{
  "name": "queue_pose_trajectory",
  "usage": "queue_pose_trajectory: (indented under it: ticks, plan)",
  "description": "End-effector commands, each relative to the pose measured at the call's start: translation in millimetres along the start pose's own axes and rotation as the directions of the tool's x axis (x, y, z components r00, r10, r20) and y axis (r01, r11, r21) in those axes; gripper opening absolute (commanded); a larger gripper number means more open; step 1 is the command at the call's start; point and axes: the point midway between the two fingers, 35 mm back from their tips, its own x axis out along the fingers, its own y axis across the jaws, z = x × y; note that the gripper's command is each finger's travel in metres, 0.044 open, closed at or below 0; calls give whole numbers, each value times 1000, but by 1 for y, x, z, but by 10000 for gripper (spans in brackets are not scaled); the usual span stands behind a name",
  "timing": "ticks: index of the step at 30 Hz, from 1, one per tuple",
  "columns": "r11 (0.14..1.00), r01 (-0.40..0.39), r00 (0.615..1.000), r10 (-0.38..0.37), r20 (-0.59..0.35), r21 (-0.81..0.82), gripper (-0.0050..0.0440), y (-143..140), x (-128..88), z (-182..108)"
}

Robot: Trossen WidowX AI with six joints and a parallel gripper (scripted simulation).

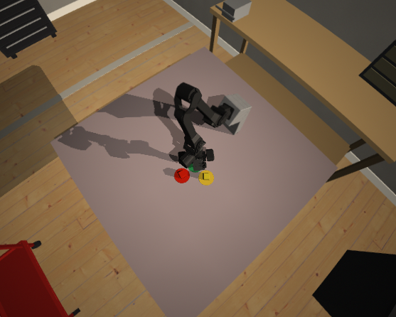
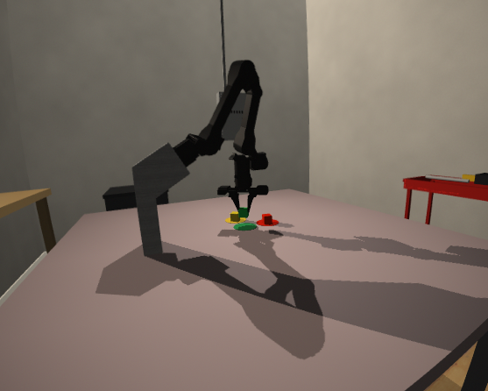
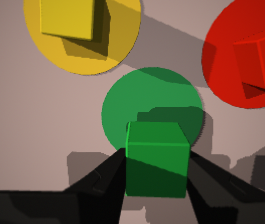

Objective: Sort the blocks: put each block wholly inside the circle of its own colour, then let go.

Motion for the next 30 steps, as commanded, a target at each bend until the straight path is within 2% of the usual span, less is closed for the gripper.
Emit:
queue_pose_trajectory:
  ticks: [1, 17, 30]
  plan:
    - [1000, 4, 1000, -4, 10, 0, 105, -2, 6, 2]
    - [1000, 5, 1000, -5, 12, 2, 105, -3, 11, 3]
    - [1000, 4, 1000, -4, 11, 2, 105, -3, 32, 5]
